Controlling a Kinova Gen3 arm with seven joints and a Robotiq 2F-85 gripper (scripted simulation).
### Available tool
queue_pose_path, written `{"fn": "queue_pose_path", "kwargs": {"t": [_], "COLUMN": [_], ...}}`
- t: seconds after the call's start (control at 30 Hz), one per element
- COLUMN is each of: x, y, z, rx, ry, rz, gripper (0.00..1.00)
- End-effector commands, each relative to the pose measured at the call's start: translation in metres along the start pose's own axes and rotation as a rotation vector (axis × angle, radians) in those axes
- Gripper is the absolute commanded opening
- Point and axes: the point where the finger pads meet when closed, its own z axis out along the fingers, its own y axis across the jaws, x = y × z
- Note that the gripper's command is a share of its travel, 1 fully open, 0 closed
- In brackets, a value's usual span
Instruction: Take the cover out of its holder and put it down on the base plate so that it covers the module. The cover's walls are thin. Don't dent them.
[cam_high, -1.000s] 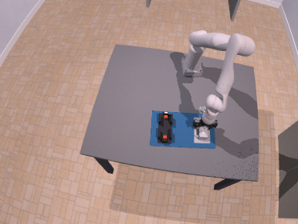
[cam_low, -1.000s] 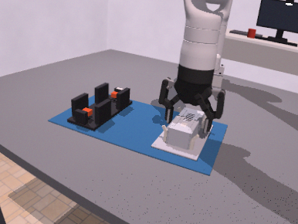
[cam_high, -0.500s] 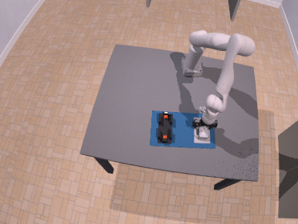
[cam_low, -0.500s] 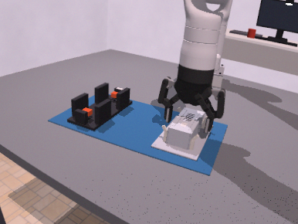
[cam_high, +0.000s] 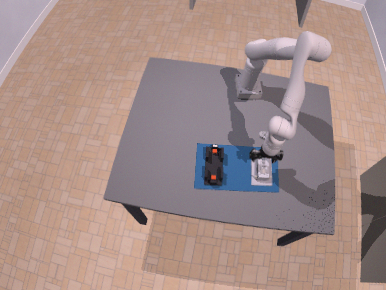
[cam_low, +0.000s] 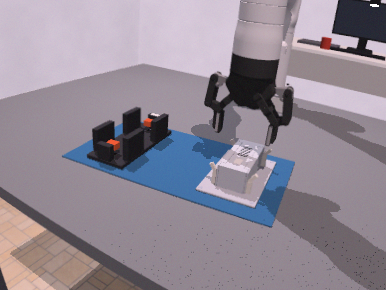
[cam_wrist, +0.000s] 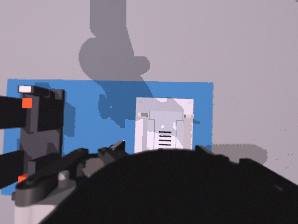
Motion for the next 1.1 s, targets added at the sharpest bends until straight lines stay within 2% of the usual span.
{"fn": "queue_pose_path", "kwargs": {"t": [0.0, 0.17, 0.5, 1.07], "x": [-0.006, -0.006, -0.005, -0.006], "y": [0.008, 0.008, 0.008, 0.009], "z": [-0.014, -0.014, -0.072, -0.066], "rx": [-0.012, -0.012, -0.012, -0.012], "ry": [-0.024, -0.024, -0.024, -0.024], "rz": [-0.011, -0.011, -0.011, -0.011], "gripper": [1.00, 1.00, 1.00, 1.00]}}
